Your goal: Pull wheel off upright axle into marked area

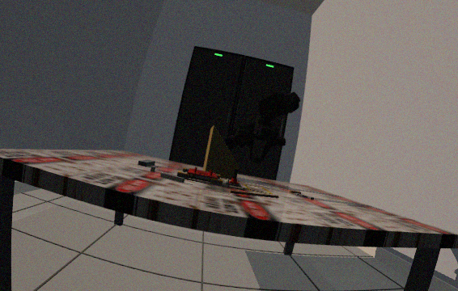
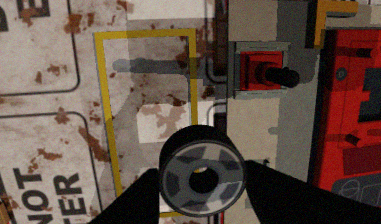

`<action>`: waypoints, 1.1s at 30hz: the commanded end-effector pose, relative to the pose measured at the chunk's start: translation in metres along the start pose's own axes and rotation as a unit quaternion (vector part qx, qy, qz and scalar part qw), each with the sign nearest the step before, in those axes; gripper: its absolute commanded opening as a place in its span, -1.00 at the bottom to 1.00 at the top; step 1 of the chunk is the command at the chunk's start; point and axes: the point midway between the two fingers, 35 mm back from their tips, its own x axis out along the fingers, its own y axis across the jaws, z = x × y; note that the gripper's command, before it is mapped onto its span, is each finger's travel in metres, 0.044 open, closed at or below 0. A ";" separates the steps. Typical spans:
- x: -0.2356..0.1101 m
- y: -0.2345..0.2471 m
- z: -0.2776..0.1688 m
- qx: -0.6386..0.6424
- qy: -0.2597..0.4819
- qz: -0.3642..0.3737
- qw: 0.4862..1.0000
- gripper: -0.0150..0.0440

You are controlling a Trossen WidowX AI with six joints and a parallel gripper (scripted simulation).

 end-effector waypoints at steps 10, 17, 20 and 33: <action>0.000 0.029 -0.021 0.001 -0.001 0.003 1.000 -0.49; 0.017 0.029 -0.021 0.001 -0.001 0.003 1.000 -0.49; 0.023 0.029 -0.020 0.001 -0.001 0.003 1.000 -0.49; 0.089 0.030 -0.019 0.001 -0.001 0.003 1.000 -0.49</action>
